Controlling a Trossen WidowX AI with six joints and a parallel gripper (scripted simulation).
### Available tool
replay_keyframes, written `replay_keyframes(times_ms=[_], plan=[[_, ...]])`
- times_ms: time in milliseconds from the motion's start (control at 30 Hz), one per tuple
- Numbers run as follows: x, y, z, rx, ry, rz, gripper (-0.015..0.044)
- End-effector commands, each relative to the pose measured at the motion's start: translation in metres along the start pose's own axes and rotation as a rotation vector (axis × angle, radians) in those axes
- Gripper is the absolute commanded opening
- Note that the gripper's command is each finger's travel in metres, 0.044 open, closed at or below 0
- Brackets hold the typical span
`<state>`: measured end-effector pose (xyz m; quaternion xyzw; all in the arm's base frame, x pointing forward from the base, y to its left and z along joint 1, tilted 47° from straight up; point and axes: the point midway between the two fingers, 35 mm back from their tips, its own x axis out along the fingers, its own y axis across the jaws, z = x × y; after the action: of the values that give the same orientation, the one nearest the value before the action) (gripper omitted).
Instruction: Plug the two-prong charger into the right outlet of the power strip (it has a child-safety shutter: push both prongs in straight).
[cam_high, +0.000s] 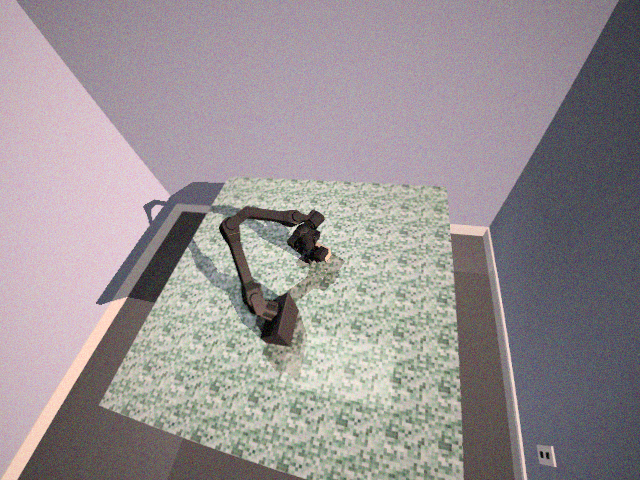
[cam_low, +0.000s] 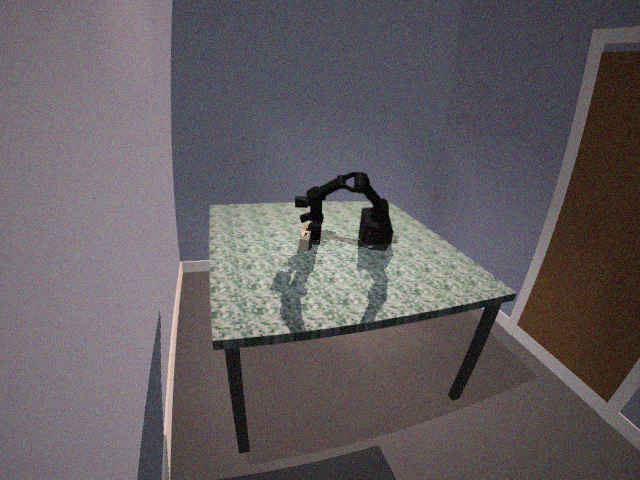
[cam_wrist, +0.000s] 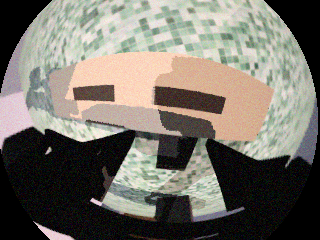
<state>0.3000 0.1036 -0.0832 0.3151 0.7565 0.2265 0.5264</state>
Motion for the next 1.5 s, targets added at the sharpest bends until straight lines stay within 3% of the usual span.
replay_keyframes(times_ms=[0,1467], plan=[[0.0,0.0,-0.001,0.0,-0.002,-0.001,0.044],[0.002,0.0,-0.025,-0.004,-0.01,-0.005,0.044]])
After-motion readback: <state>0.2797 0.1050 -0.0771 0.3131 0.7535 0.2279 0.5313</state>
